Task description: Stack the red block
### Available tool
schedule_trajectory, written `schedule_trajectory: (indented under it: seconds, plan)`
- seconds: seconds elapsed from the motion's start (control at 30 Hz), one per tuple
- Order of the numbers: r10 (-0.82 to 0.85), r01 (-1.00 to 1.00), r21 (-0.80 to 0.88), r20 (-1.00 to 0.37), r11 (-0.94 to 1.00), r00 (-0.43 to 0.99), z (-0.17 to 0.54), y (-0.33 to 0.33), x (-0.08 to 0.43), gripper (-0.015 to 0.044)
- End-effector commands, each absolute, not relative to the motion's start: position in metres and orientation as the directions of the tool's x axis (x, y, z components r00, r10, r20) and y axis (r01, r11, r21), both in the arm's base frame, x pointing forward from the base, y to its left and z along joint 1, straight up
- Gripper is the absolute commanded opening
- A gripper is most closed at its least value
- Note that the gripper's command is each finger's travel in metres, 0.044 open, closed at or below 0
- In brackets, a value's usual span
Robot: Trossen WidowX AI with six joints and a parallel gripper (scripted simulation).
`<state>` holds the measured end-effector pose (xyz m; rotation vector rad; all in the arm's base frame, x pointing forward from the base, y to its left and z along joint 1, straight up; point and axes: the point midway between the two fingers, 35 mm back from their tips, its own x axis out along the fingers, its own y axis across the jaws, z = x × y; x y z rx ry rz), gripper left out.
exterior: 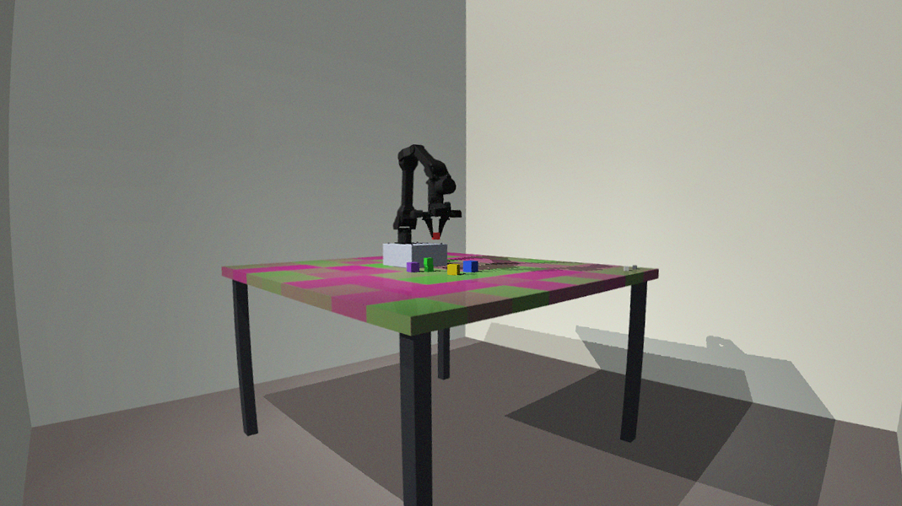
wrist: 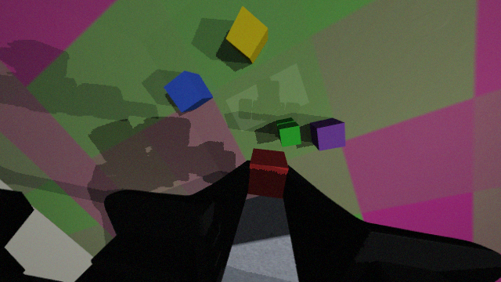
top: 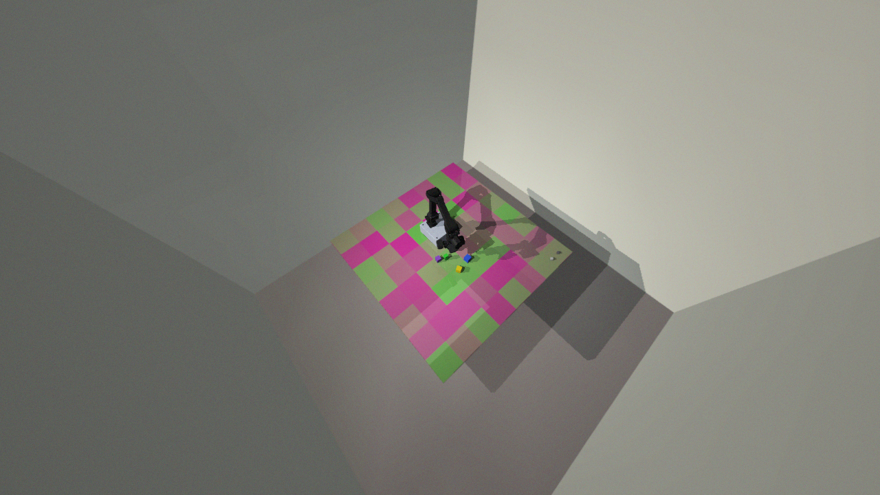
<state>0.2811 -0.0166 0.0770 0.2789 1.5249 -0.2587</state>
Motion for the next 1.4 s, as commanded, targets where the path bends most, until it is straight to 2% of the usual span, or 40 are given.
schedule_trajectory:
  seconds: [0.0, 0.9, 1.37]
  plan:
    - [0.002, 0.333, 0.009, -1.0, 0.943, 0.023, 0.075, -0.032, 0.275, 0.0]
    - [-0.001, 0.332, 0.007, -1.0, 0.943, 0.021, 0.008, -0.046, 0.275, 0.0]
    - [-0.001, 0.332, 0.007, -1.0, 0.943, 0.021, 0.007, -0.046, 0.275, 0.0]
